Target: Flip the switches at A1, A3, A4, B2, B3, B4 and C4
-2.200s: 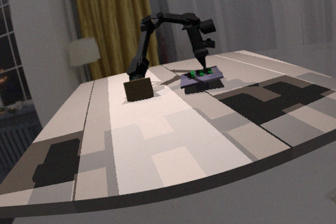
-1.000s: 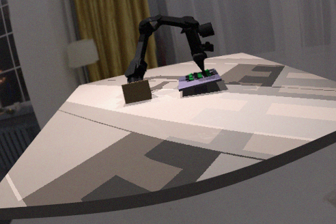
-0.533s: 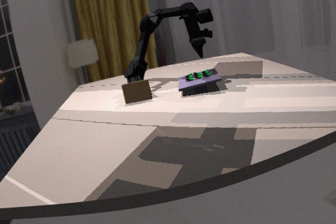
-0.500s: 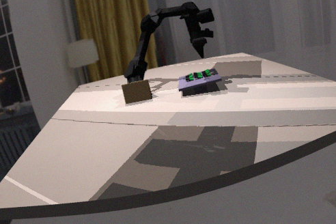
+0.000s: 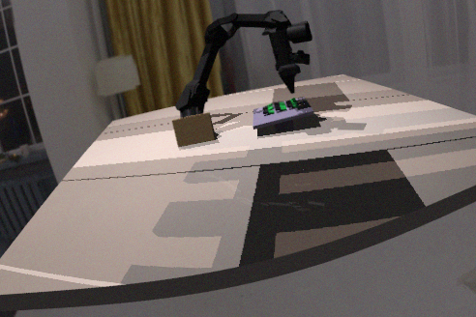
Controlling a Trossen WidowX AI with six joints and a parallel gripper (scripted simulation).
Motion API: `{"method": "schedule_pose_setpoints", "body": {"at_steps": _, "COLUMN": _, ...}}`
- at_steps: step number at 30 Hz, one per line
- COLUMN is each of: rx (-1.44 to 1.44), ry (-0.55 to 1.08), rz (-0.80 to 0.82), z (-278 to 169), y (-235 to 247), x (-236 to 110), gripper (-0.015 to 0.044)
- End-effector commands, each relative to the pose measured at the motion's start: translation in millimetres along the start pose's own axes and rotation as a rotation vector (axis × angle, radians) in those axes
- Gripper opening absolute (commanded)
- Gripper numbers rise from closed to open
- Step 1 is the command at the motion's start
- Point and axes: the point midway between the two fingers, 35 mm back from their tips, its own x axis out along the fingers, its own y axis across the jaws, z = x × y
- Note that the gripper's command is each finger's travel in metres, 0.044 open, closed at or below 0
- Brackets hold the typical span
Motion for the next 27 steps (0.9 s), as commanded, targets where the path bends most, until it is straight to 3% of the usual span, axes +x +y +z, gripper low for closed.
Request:
{"method": "schedule_pose_setpoints", "body": {"at_steps": 1, "rx": 0.011, "ry": 0.004, "rz": 0.007, "z": -1.4, "y": -0.1, "x": 4.8, "gripper": 0.0}}
{"method": "schedule_pose_setpoints", "body": {"at_steps": 27, "rx": 0.01, "ry": 0.004, "rz": 0.008, "z": -0.8, "y": 0.3, "x": 27.5, "gripper": 0.0}}
